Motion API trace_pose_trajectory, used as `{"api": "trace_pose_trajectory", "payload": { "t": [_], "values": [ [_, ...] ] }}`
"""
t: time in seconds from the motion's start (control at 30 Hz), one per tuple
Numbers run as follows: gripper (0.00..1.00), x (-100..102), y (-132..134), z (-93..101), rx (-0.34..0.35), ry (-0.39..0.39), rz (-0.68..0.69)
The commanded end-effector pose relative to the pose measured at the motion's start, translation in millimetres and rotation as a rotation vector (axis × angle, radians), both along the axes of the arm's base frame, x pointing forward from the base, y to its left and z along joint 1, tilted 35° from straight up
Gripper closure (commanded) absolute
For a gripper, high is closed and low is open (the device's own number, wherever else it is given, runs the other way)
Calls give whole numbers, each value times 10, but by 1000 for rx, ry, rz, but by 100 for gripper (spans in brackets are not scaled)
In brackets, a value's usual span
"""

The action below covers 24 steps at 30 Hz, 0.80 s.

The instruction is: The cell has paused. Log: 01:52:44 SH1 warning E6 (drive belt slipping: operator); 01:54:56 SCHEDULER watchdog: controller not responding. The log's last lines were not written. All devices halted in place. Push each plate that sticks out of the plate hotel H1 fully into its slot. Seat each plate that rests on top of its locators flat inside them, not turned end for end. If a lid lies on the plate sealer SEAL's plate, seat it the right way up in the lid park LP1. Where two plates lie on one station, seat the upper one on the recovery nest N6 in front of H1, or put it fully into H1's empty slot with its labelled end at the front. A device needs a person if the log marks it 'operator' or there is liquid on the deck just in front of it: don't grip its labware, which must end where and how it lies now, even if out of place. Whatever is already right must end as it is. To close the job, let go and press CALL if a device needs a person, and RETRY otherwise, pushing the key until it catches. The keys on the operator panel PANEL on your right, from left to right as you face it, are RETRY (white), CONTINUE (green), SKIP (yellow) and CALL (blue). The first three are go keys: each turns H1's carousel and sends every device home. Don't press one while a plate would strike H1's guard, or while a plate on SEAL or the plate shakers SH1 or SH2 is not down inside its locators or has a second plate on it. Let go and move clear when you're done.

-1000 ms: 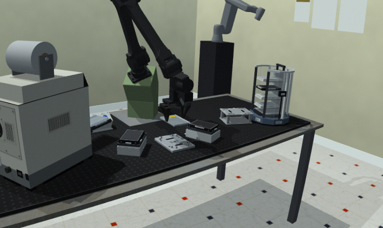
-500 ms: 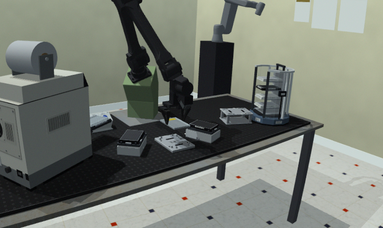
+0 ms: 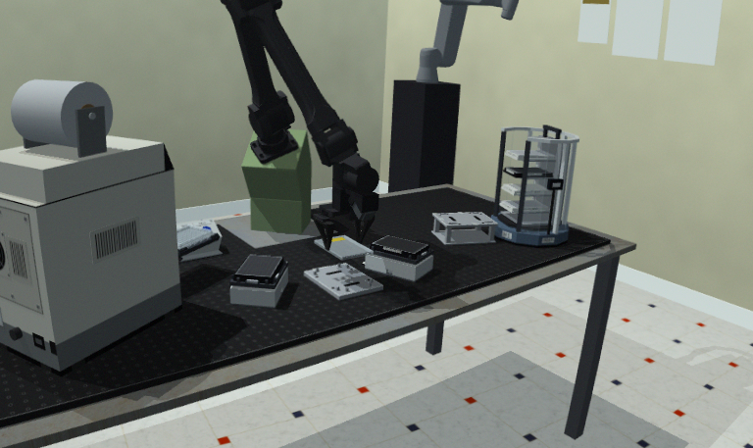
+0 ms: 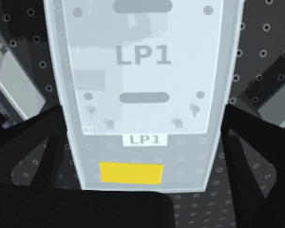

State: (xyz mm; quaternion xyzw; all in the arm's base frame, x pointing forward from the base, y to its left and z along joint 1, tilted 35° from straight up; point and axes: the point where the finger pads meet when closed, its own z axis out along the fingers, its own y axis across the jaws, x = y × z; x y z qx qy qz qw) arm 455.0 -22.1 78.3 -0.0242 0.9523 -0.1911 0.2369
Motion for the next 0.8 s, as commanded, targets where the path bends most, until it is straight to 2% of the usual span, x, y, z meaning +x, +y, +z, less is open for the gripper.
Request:
{"api": "trace_pose_trajectory", "payload": {
  "t": [0.0, 0.77],
  "values": [
    [16, 24, -68, -128, -7, 16, 2],
    [16, 242, -129, -172, -6, -10, 2]
  ]
}}
